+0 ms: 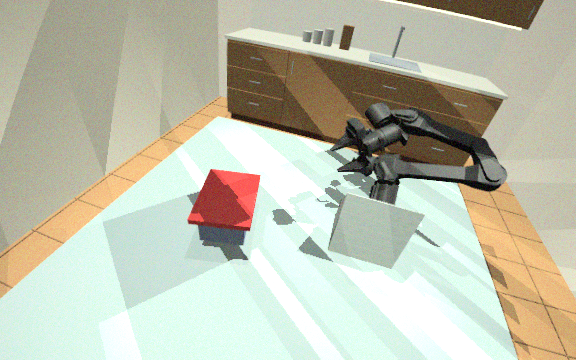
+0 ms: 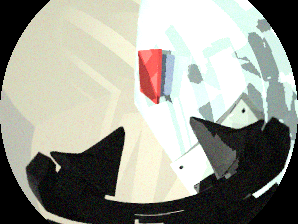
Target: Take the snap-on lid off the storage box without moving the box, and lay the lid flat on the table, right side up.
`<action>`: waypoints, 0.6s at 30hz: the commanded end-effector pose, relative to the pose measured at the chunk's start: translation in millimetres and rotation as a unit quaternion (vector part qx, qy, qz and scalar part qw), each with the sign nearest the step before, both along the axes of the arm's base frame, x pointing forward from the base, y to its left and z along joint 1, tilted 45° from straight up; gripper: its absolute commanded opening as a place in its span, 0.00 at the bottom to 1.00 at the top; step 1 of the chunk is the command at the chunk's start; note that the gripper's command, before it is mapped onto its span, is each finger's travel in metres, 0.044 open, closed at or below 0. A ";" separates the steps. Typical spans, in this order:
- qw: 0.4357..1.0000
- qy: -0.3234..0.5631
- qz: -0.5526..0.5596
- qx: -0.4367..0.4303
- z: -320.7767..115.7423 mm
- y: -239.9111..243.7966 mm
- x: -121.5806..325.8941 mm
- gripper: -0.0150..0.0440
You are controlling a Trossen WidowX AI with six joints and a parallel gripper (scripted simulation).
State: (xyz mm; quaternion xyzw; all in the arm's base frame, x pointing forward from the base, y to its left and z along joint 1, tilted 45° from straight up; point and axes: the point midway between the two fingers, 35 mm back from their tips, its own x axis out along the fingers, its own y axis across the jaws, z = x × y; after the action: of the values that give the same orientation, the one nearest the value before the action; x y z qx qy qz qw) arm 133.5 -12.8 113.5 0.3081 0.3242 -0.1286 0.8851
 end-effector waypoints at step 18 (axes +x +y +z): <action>0.997 0.014 -0.069 -0.033 -23.1 -27.7 109.0 0.65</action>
State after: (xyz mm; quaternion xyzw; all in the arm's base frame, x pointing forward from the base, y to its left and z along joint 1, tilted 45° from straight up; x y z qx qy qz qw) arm 224.8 -40.9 103.3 0.2947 0.3144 -0.1869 0.8828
